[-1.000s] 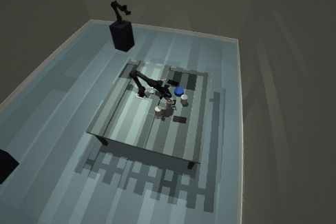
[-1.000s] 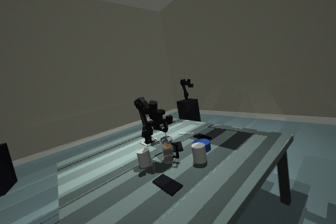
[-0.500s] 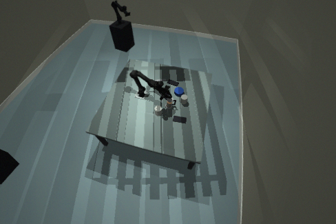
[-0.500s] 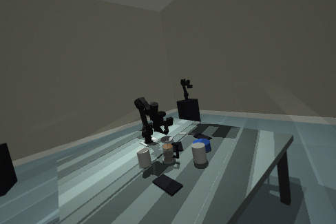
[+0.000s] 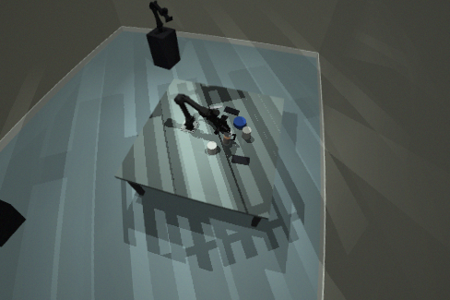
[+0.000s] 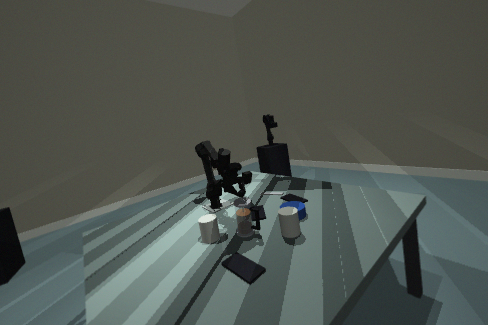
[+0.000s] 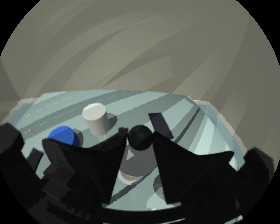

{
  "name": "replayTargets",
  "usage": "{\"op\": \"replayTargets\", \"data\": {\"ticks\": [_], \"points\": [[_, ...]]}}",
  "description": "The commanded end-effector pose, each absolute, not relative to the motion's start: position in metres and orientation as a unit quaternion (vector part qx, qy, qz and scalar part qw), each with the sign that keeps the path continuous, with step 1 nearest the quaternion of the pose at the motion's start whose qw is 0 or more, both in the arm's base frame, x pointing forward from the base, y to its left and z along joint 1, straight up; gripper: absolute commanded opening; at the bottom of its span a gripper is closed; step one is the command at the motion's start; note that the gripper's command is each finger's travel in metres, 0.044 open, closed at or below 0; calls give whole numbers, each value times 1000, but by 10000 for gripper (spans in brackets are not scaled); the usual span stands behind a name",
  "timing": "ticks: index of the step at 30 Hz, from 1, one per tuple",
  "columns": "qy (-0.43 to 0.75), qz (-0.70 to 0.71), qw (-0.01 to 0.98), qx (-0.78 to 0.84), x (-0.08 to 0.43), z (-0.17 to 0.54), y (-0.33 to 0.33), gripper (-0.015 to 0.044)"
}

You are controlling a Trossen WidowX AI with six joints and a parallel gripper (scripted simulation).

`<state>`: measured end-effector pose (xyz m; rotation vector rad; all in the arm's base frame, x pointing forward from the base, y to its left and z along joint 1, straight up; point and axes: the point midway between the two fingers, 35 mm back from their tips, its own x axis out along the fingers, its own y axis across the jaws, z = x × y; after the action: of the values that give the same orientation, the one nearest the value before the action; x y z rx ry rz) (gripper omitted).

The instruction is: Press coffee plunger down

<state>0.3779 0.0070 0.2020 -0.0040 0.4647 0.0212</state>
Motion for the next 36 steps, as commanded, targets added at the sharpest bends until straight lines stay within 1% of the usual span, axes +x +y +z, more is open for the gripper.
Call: {"op": "replayTargets", "data": {"ticks": [1, 34, 36], "points": [[244, 9, 970, 0, 378, 194, 7, 130], [238, 10, 971, -2, 381, 200, 7, 130], [238, 10, 971, -2, 381, 200, 7, 183]]}}
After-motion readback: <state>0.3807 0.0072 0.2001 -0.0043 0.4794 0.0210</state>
